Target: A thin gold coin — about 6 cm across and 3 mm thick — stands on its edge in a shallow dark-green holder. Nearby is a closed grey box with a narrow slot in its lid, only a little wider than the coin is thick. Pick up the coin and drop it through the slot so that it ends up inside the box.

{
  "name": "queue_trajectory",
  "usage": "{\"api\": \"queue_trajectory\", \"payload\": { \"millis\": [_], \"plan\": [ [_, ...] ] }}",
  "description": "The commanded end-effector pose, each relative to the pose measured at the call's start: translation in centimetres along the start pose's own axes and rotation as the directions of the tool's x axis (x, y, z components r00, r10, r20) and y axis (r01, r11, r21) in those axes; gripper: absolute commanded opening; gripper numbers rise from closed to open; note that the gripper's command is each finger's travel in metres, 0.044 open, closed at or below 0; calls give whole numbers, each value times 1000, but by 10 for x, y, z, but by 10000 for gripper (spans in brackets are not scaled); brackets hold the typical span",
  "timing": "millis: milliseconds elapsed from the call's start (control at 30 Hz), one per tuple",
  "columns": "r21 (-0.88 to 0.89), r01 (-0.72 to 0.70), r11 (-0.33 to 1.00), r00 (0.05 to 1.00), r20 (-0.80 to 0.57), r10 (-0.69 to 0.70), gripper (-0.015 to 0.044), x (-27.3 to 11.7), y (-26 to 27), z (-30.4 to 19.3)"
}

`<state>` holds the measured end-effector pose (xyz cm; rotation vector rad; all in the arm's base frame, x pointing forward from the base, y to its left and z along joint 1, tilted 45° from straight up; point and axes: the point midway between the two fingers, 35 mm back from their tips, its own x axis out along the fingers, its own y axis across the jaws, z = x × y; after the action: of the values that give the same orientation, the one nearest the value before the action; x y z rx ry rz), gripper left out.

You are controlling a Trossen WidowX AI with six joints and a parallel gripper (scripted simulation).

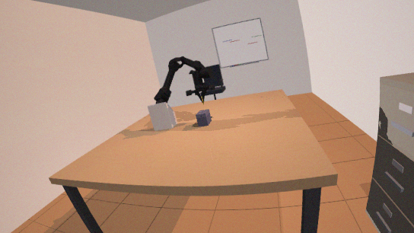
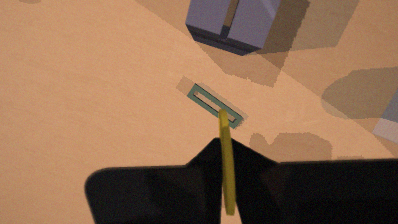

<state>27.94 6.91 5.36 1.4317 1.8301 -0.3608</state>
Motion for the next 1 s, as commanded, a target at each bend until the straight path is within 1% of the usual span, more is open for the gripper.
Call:
{"api": "queue_trajectory", "payload": {
  "millis": [0,233,500,967],
  "plan": [
    [148,-2,989,1000,4,2,0,-2,0,-1],
    [361,-3,933,1000,4,2,0,-2,0,-2],
    [367,-4,930,1000,4,2,0,-2,0,0],
    [367,-10,930,1000,12,6,0,-4,-2,35]
  ]
}}
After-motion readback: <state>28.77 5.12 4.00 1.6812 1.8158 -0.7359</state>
